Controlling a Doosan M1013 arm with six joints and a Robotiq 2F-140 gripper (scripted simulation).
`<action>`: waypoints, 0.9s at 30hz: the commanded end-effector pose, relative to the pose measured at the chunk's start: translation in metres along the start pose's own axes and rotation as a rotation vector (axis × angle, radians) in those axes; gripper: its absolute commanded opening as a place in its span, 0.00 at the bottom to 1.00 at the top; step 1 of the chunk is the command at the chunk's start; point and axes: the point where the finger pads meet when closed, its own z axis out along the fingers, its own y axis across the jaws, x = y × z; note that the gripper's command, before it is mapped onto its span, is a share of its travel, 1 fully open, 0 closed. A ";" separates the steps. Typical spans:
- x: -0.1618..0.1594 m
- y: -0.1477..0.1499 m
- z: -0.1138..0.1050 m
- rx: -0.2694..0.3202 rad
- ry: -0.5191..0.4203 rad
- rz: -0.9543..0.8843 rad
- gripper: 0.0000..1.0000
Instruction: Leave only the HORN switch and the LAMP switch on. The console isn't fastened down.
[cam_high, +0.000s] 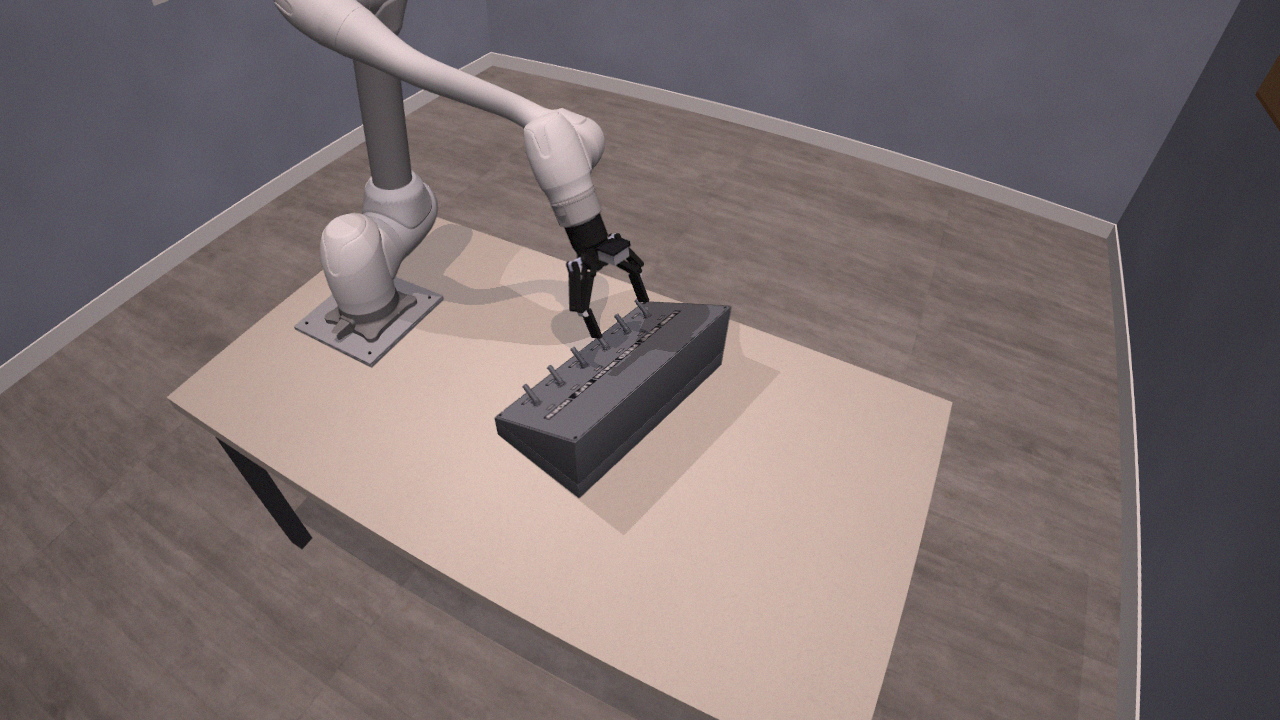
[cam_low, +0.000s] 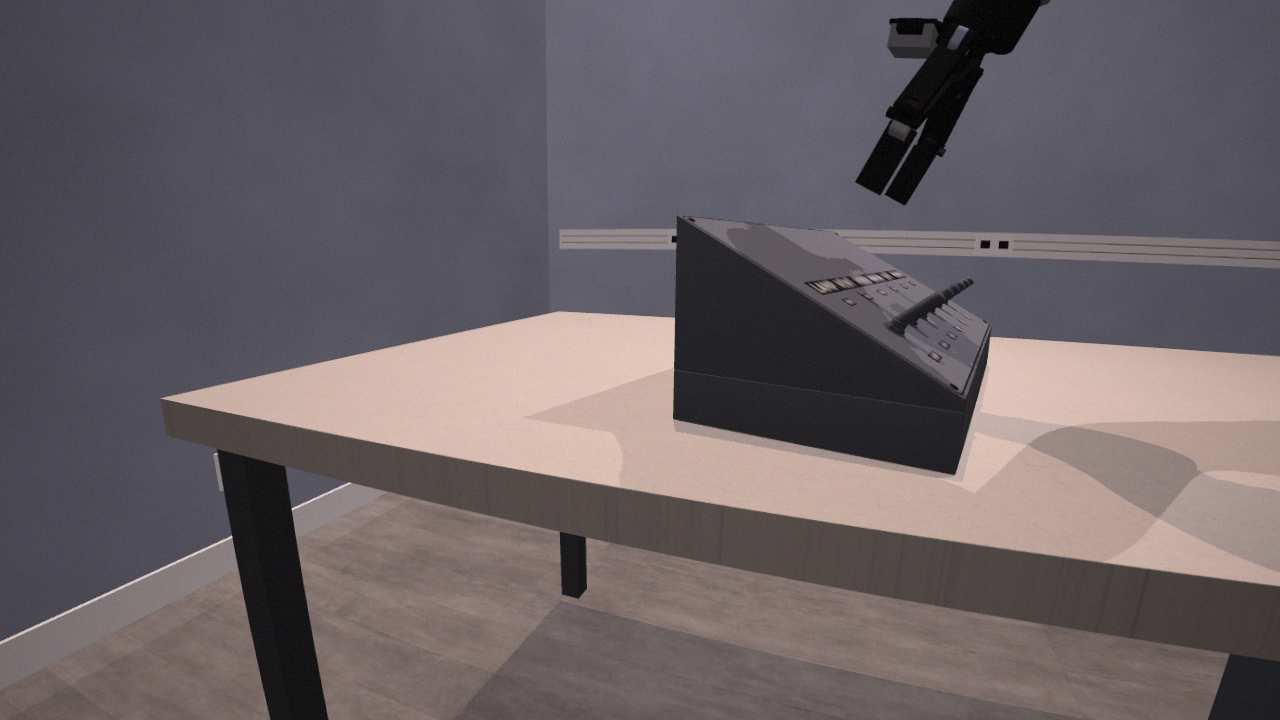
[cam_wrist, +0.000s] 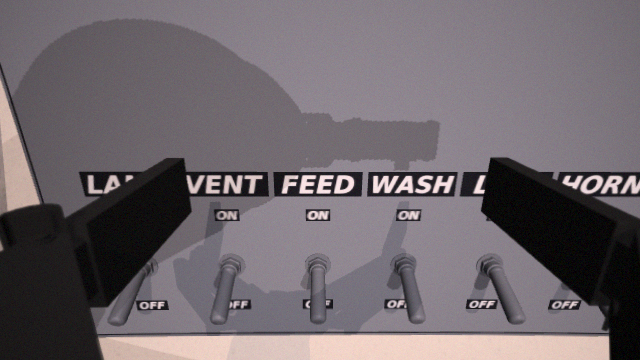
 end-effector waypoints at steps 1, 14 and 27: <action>0.000 0.001 -0.002 0.005 0.003 0.007 1.00; 0.000 0.001 -0.002 0.005 0.003 0.007 1.00; 0.000 0.006 -0.002 0.005 0.003 0.005 1.00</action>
